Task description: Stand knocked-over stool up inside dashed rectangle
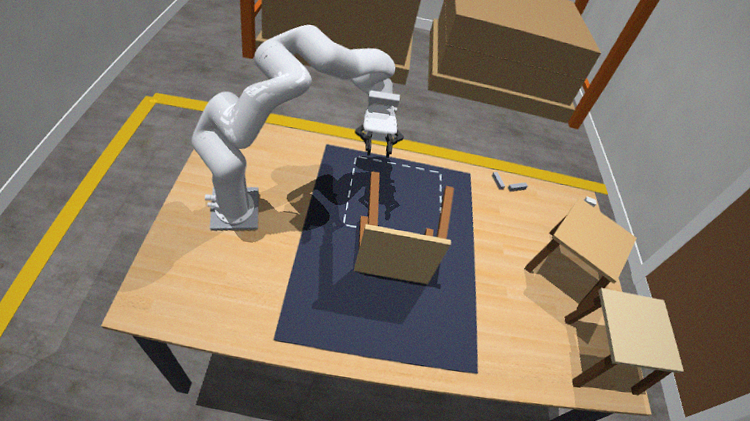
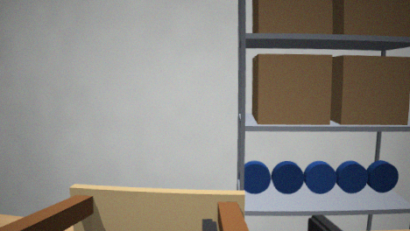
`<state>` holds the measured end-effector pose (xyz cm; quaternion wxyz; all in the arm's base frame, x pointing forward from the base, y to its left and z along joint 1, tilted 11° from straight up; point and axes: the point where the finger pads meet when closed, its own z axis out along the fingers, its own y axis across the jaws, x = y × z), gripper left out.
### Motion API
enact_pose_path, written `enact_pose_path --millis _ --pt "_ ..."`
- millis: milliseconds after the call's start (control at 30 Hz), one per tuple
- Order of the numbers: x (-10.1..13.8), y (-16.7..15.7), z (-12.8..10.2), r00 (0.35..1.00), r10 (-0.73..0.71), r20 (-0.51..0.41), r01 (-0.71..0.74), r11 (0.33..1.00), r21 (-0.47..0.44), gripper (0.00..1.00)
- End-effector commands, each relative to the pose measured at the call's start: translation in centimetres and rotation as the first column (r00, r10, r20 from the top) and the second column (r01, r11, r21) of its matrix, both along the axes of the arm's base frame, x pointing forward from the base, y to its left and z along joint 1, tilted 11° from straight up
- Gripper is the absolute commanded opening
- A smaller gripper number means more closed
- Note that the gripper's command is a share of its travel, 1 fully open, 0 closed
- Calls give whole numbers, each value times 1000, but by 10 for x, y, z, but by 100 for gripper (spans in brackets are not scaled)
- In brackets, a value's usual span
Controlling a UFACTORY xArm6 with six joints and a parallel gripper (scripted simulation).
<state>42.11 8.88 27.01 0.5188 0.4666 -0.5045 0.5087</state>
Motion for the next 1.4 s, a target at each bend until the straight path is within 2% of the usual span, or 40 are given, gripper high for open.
enact_pose_path --millis 0,333,367,733,933,1067,1167,1233,1267,1367 --pt "0 5 22 1000 1 2 -1 1000 1 55" --pt "0 6 29 1000 1 2 -1 1000 1 55" --pt "0 6 29 1000 1 2 -1 1000 1 45" --pt "2 -4 30 998 50 -30 -49 998 33 45" --pt "7 -30 32 977 186 -109 -172 977 122 45" --pt "12 -59 34 924 337 -181 -293 928 229 45" --pt "16 -84 35 892 400 -209 -337 899 281 45" --pt "16 -84 35 892 400 -209 -337 899 281 45" --pt "18 -92 36 853 467 -231 -382 862 333 45" --pt "22 -117 38 815 522 -253 -413 828 379 45"
